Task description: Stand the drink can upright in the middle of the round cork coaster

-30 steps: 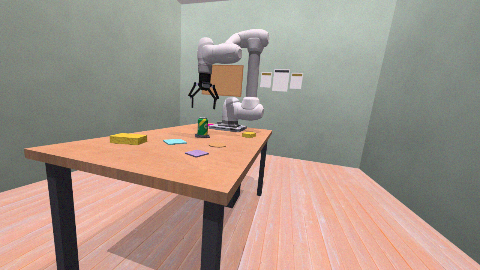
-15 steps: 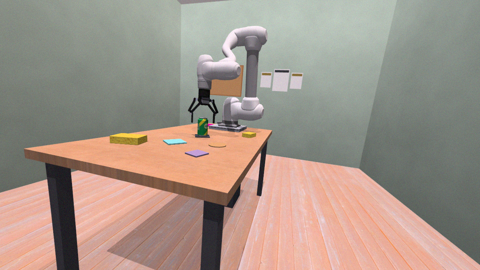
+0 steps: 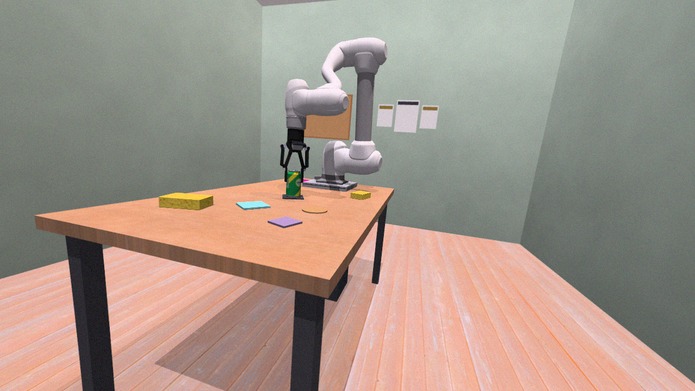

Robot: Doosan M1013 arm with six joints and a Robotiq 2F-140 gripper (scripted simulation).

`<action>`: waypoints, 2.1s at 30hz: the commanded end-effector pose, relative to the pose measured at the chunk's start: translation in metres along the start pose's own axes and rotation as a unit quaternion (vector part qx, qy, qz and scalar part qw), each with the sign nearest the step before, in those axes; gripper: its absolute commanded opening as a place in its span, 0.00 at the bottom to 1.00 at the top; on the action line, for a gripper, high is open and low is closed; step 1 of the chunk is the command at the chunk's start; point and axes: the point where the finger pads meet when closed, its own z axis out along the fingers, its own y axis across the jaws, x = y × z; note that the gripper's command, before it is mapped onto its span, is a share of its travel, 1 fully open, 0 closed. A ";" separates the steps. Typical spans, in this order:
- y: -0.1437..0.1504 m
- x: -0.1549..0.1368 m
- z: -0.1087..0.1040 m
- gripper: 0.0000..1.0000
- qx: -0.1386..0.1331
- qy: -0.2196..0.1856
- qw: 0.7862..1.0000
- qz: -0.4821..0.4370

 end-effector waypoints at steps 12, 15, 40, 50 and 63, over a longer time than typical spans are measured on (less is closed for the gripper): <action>0.000 0.000 0.000 0.10 0.000 0.001 1.000 0.000; 0.000 0.000 0.000 0.10 0.000 0.001 1.000 0.000; 0.000 0.001 -0.059 0.10 0.000 0.001 1.000 0.000; 0.000 0.000 -0.098 0.10 0.000 0.001 1.000 0.000; 0.000 0.002 -0.100 0.10 0.000 0.001 1.000 0.000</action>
